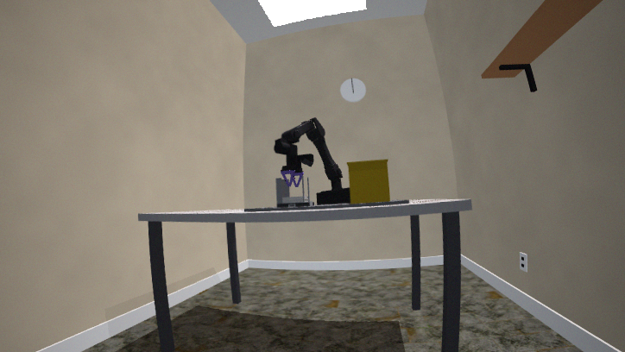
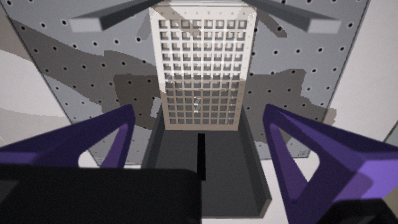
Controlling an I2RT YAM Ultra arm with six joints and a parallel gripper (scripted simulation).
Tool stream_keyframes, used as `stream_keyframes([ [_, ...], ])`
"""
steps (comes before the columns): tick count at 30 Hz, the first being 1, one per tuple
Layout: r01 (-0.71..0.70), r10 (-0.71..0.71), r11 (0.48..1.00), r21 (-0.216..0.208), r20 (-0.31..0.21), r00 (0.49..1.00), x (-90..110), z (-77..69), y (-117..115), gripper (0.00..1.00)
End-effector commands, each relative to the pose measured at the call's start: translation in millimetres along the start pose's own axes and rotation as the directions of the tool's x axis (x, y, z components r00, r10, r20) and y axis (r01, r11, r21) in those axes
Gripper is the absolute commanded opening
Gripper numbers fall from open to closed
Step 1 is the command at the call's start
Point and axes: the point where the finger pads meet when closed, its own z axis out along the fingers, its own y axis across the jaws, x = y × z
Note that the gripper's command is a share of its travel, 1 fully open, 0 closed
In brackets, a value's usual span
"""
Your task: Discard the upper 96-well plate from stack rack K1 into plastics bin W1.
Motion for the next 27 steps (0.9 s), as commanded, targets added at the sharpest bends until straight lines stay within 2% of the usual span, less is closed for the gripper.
stream_keyframes([
  [1,-0.005,0.005,1.0,0.008,0.014,1.0,2,7.1,1,1.0],
  [4,-0.005,0.005,1.0,0.0,0.016,1.0,1,15.1,1,1.0],
  [6,-0.005,0.005,1.0,0.0,0.016,1.0,1,15.1,1,1.0],
  [7,-0.009,0.009,0.999,0.041,0.003,1.0,4,1.6,-4,1.0],
  [10,-0.005,0.005,1.0,0.002,0.016,1.0,1,21.1,1,1.0],
  [18,-0.003,0.003,1.0,0.01,0.013,1.0,1,31.4,0,1.0],
  [21,-0.002,0.002,1.0,0.001,0.016,1.0,0,39.9,1,1.0],
  [23,-0.002,0.002,1.0,0.001,0.016,1.0,0,39.9,1,1.0],
  [24,-0.008,0.008,0.999,0.044,0.002,1.0,5,26.7,-7,1.0],
  [25,-0.006,0.006,1.0,0.016,0.011,1.0,2,37.2,0,1.0],
  [27,-0.005,0.005,1.0,0.0,0.016,1.0,1,46.7,2,1.0],
])
